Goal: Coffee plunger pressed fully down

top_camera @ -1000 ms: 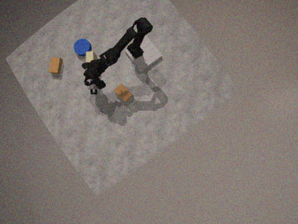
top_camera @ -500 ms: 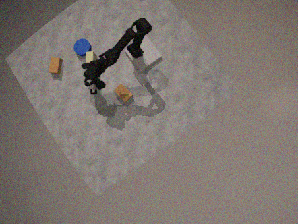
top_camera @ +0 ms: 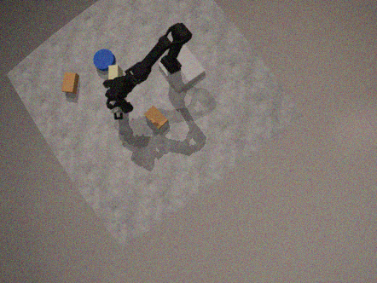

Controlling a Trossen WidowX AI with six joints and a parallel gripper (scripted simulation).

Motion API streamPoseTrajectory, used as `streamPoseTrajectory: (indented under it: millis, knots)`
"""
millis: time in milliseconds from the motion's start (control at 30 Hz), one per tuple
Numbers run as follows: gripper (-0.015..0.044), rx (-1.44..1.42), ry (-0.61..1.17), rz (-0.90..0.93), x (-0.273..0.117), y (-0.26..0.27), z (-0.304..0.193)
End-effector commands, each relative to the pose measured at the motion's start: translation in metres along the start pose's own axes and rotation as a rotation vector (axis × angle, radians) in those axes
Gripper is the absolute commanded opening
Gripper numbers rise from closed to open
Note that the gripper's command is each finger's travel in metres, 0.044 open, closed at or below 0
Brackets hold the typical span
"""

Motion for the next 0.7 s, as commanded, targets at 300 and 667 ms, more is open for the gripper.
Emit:
streamPoseTrajectory:
  millis: [300,667]
  knots:
    - [0.0112,0.006,0.029,0.006,0.0052,0.0017,-0.0070]
    - [0.0112,0.006,0.029,0.006,0.0062,0.0015,-0.0062]
Point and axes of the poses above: the point midway between the two fingers, 35 mm back from their tips, its own x axis out along the fingers, its own y axis across the jaws, z = x × y, the point moved 1 cm from there along -x, back along the fingers, and after that the axes turned 13 degrees about -x, right-handed, at the moved point
